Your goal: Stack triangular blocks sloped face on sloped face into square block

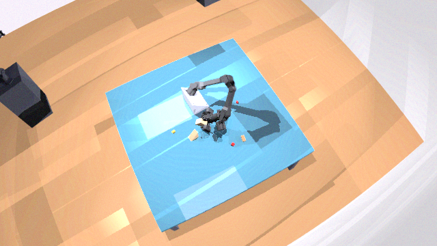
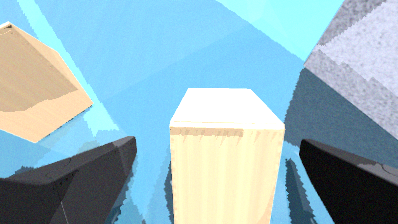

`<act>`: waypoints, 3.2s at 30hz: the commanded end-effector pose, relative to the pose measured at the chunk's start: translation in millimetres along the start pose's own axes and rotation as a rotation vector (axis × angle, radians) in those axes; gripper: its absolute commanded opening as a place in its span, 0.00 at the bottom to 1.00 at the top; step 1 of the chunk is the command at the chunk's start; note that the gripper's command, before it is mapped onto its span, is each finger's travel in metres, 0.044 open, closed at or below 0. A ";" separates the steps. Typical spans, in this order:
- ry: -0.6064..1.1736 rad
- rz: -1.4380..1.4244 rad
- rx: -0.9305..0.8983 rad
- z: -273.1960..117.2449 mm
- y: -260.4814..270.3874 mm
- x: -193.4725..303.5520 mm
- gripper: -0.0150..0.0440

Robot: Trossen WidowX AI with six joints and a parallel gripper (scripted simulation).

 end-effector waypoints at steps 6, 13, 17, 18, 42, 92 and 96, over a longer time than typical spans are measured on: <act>0.000 0.001 0.002 0.9 -0.8 -0.2 0.91; 0.000 0.001 0.002 0.9 -0.8 -0.2 0.60; 0.000 0.001 0.002 0.9 -0.8 -0.2 0.52; 0.000 0.001 0.002 0.9 -0.8 -0.2 0.51; -0.004 0.003 -0.002 -55.5 -2.1 -54.9 0.25; 0.708 -0.705 -0.351 -40.8 -11.2 -132.6 0.25; 0.710 -0.708 -0.356 -40.8 -11.3 -132.9 0.25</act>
Point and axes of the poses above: the point midway between the two fingers, 35 mm back from their tips, its own z axis out along the fingers, its own y axis across the jaws, x = y × z, the point moved 6 cm from there along -z, back along the fingers, and after that the axes turned 4 degrees about -z, right-handed, at the moved point
